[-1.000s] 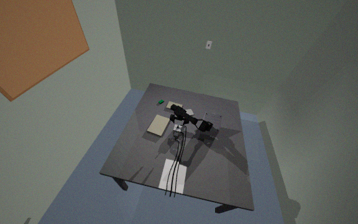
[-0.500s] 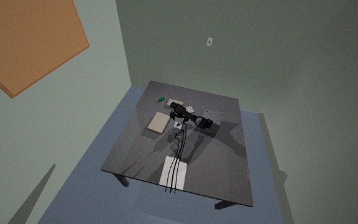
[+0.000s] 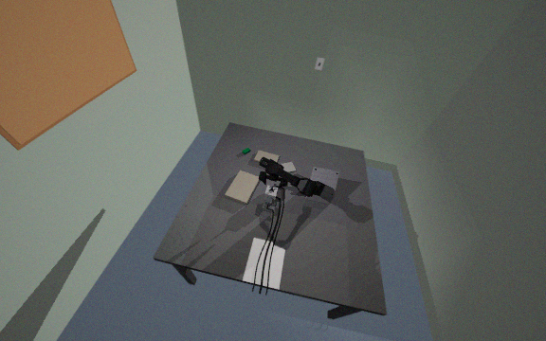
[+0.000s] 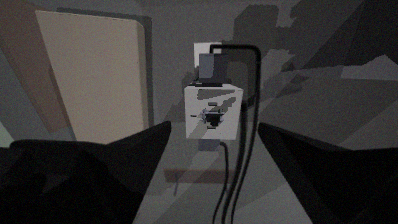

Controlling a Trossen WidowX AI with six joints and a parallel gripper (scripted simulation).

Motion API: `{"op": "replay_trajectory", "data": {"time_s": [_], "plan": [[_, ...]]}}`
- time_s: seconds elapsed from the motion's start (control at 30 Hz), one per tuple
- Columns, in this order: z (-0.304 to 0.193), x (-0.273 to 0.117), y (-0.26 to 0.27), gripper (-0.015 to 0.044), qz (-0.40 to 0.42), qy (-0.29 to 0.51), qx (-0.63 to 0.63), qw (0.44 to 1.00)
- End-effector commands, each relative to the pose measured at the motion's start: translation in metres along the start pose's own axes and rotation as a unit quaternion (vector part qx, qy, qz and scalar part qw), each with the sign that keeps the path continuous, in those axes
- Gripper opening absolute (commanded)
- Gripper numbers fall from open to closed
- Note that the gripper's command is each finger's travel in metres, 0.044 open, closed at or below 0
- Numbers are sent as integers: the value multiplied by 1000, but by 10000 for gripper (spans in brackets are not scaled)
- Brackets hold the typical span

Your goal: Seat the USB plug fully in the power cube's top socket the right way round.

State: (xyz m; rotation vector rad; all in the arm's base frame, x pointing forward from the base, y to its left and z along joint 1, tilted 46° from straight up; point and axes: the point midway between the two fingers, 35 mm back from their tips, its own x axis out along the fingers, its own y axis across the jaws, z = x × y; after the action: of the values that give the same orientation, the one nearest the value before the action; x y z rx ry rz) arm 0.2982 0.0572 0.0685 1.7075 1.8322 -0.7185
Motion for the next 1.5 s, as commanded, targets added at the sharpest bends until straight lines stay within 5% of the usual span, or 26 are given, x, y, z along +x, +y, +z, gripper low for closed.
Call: {"op": "replay_trajectory", "data": {"time_s": [0.0,0.37,0.9,1.47], "plan": [[0,5,-2,440,-3,2,2,1000],[-1,12,-2,440,-3,2,2,1000],[0,10,-1,20,-1,0,0,1000],[0,10,-1,0,-1,0,0,1000]]}}
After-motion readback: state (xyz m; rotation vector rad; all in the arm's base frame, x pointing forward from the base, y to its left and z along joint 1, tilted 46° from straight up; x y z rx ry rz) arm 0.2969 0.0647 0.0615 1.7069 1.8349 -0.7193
